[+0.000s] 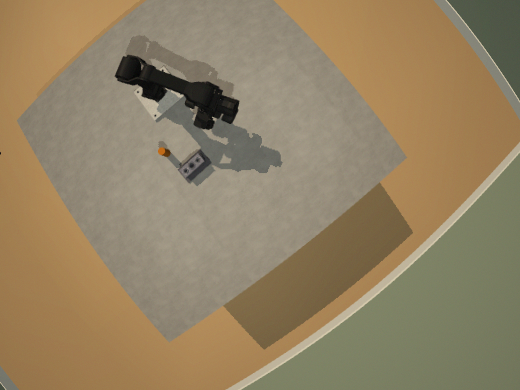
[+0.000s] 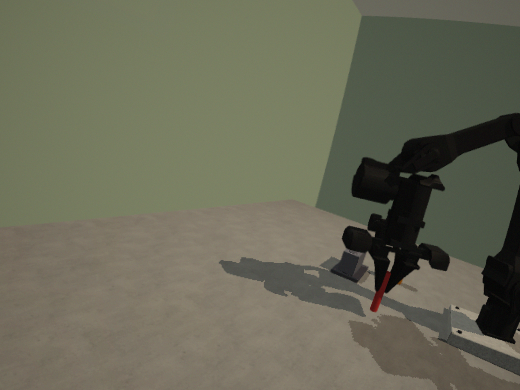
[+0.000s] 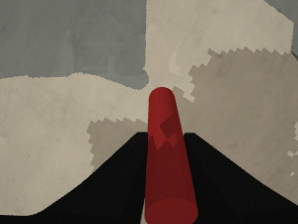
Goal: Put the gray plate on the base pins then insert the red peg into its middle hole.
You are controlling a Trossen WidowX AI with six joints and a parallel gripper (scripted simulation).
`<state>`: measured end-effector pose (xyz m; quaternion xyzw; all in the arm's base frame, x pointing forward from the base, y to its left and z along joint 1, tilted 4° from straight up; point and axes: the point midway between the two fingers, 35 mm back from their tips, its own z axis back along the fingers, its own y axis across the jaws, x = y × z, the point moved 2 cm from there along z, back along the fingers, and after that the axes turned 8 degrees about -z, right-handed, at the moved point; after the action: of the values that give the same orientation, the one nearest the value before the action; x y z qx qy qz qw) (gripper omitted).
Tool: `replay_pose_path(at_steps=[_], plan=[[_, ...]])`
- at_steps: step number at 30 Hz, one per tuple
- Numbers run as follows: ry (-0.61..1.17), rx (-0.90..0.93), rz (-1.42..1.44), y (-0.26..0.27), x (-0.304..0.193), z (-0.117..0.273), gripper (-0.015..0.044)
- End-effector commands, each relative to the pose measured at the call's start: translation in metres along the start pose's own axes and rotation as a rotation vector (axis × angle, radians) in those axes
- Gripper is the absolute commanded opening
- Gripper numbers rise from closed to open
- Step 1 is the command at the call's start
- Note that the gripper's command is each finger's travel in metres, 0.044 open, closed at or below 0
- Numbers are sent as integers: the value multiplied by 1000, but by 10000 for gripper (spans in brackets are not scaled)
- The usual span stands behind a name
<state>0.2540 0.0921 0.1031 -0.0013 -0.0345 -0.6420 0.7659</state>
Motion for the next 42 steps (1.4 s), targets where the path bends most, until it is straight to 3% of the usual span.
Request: replay_pose_path(at_steps=[1, 17, 18, 42], plan=[[-2, 15, 0, 3, 0, 17, 0], [-2, 15, 0, 4, 0, 69, 0], [1, 2, 4, 4, 0, 54, 0], [-3, 10, 8, 29, 58, 58, 0]])
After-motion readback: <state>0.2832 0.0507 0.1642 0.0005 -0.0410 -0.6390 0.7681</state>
